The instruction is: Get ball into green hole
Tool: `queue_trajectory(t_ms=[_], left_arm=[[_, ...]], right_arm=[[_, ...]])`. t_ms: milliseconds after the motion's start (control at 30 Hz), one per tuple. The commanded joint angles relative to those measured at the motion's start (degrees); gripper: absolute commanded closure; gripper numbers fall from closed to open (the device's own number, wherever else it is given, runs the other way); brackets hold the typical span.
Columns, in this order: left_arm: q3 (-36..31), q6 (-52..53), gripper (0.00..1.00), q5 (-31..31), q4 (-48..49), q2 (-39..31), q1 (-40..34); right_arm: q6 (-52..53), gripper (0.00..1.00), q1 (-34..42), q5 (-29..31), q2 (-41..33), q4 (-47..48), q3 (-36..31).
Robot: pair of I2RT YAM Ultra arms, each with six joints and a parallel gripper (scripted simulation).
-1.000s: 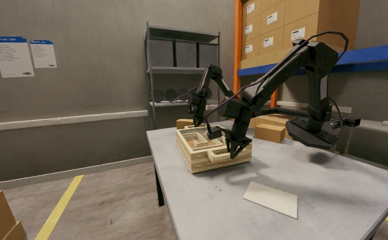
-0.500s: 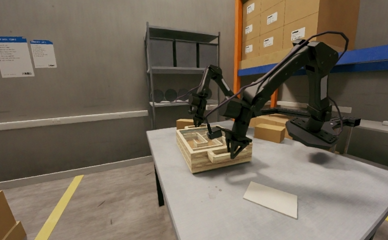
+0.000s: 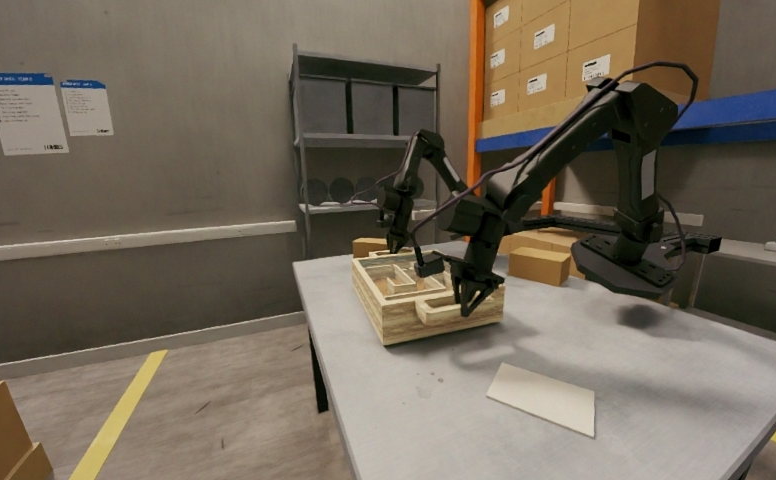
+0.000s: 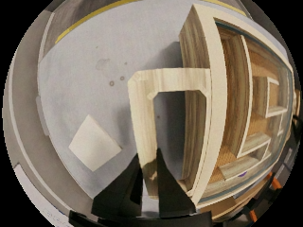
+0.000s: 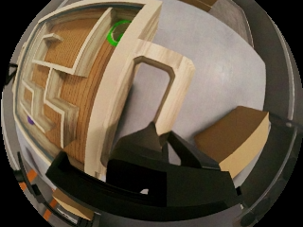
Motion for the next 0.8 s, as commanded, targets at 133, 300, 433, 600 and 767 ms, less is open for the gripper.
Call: queue_trajectory(t_ms=[133,300,433,600,767], left_arm=[[1.8,0.6,1.00,-0.9,1.9,-4.1,-2.0],[2.2,0.4,1.00,-1.0,1.5,-4.9,-2.3],[2.4,0.3,1.00,-1.0,1.2,-4.8,-2.4],[2.6,0.2,1.00,-1.1,1.0,-5.1,-2.5],[2.9,0.0,1.00,-1.2,0.6,-5.3,-2.6]], right_arm=[[1.0,1.00,1.8,1.1,-3.9,2.6,1.2],[1.2,1.00,2.2,1.2,-4.5,2.1,2.0],[1.3,1.00,2.3,1.3,-4.7,1.7,2.2],[1.4,1.00,2.5,1.4,-5.0,1.5,2.5],[1.5,1.00,2.6,1.6,-5.5,1.0,2.7]])
